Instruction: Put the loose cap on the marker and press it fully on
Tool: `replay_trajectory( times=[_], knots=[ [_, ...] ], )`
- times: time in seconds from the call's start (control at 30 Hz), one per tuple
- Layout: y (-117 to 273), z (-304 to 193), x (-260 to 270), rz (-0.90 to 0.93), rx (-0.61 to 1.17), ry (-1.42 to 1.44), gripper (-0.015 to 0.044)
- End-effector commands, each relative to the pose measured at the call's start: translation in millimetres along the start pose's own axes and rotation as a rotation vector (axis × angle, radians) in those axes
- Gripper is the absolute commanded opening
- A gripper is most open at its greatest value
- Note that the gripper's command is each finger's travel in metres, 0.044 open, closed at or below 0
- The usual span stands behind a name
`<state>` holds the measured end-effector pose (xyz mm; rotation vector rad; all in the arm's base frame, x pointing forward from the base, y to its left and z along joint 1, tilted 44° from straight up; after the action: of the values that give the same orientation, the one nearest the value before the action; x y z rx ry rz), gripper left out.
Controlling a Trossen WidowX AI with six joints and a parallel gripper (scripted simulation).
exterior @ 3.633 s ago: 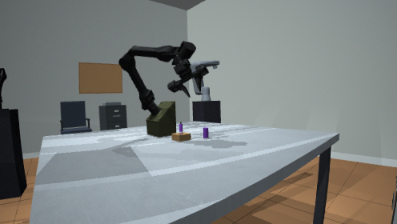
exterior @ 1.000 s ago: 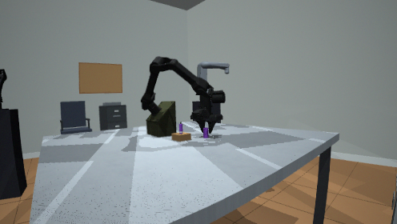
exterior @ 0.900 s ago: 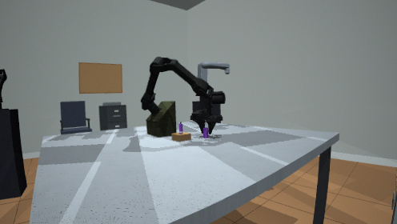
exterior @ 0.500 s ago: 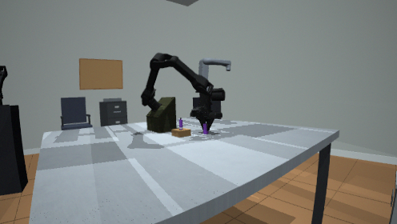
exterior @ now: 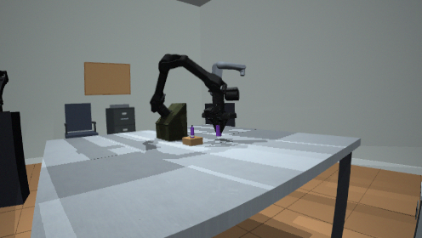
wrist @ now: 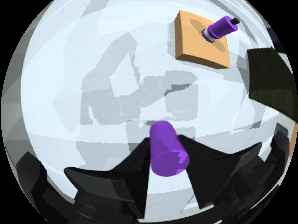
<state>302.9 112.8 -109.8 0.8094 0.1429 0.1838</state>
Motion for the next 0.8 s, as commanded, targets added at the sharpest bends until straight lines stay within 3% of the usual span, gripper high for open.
replay_trajectory(
  times=[0.0,0.77],
  knots=[
    [16,0,0,-0.001,0.004,-0.008,0.0000],
    [50,39,-14,-0.002,0.003,-0.007,0.0000]
  ],
)
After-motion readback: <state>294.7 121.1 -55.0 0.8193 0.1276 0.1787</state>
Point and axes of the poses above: the point midway between the two fingers, 35 mm back from their tips, its own y axis back along the fingers, its own x axis across the jaws, z = x × y, the point moved 2 cm from there along y, back along the fingers
